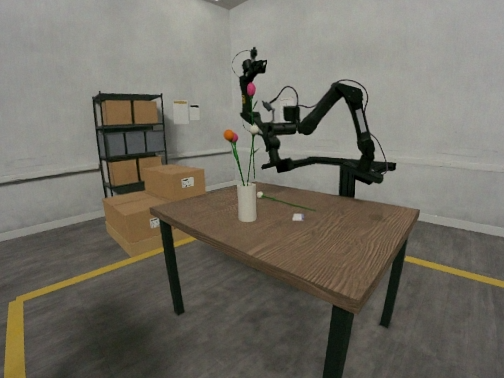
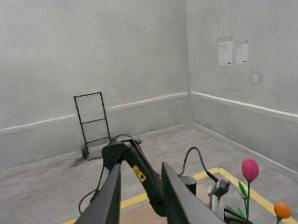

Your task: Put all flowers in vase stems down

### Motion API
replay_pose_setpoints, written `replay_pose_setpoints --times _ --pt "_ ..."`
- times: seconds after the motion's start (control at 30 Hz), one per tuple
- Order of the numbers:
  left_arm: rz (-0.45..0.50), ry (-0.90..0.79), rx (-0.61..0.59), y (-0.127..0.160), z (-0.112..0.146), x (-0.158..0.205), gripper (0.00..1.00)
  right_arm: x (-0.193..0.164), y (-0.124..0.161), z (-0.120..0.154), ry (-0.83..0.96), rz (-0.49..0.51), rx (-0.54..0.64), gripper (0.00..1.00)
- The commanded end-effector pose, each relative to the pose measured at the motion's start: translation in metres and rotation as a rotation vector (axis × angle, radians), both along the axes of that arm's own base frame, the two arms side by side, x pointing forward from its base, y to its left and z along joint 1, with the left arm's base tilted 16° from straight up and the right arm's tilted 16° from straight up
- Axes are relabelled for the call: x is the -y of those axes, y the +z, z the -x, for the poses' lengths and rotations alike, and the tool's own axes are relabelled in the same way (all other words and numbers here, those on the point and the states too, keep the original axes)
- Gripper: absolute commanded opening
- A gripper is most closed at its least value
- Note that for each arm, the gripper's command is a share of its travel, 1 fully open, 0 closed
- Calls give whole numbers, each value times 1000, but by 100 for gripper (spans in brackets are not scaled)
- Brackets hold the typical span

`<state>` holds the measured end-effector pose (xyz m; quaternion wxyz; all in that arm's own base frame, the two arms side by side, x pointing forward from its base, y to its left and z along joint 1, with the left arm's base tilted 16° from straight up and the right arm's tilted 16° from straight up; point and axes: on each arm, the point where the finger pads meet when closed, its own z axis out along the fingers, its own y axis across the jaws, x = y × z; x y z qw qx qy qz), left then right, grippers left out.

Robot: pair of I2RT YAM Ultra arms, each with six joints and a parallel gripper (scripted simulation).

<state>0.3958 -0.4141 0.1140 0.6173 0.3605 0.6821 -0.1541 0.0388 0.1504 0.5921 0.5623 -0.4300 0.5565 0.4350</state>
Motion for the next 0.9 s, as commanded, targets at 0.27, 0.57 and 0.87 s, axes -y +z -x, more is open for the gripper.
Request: replay_pose_setpoints --times 0.27,0.57,0.87 --pt "24 39 41 17 -42 14 0 -7 -1 -2 -5 20 -8 30" --pt "48 23 60 35 -39 26 0 -7 -1 -2 -5 20 -8 30" --pt "64 26 71 39 -34 22 0 -7 -1 -2 -5 20 -8 30"
